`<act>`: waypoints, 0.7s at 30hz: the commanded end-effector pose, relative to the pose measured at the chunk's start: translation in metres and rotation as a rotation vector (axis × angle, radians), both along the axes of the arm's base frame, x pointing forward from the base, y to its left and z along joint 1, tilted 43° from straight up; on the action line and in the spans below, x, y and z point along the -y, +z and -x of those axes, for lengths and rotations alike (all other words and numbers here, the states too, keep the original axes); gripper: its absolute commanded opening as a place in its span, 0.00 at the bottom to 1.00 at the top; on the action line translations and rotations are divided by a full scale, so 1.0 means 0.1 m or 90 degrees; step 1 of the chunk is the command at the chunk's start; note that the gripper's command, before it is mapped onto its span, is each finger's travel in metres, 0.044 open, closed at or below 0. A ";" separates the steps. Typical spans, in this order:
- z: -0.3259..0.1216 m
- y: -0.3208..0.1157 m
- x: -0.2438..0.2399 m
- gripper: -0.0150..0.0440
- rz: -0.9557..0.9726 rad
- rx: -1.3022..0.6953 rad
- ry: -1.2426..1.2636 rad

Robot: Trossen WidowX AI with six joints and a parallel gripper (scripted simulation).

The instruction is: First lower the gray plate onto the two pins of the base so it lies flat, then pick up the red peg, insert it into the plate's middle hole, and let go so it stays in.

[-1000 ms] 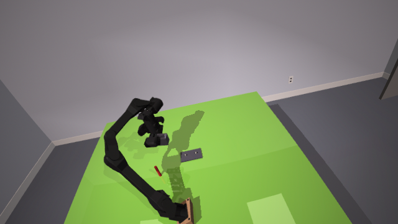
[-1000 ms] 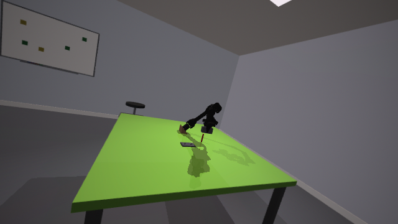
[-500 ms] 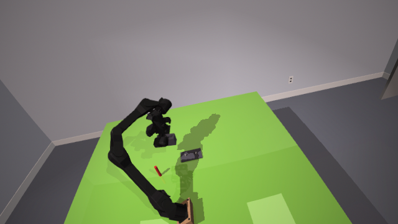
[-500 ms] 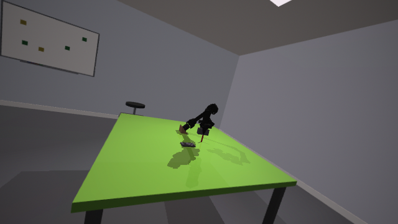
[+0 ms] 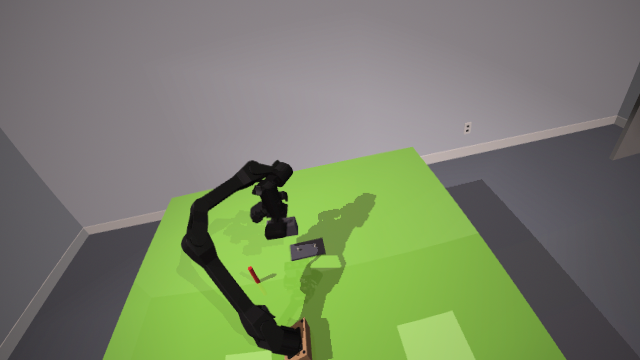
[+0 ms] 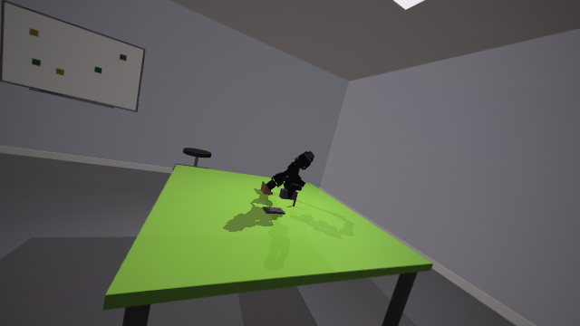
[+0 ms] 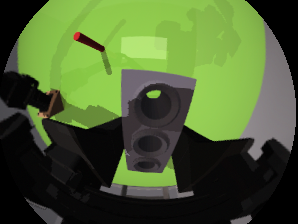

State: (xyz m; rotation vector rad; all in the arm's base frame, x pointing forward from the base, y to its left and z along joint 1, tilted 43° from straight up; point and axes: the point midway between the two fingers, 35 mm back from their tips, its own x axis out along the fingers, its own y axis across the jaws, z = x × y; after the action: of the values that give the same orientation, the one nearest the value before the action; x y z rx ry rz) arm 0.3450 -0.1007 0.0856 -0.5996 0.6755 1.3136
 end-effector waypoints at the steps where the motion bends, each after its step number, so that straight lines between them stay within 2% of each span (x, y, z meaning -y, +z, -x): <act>1: 0.02 -0.13 0.04 0.25 0.001 0.003 0.010; 21: 0.14 -0.70 0.17 0.25 0.003 0.025 0.054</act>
State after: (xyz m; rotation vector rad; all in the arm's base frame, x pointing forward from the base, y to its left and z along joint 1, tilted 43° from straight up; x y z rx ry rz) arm 0.3337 -0.1170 0.0217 -0.6551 0.6314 1.3686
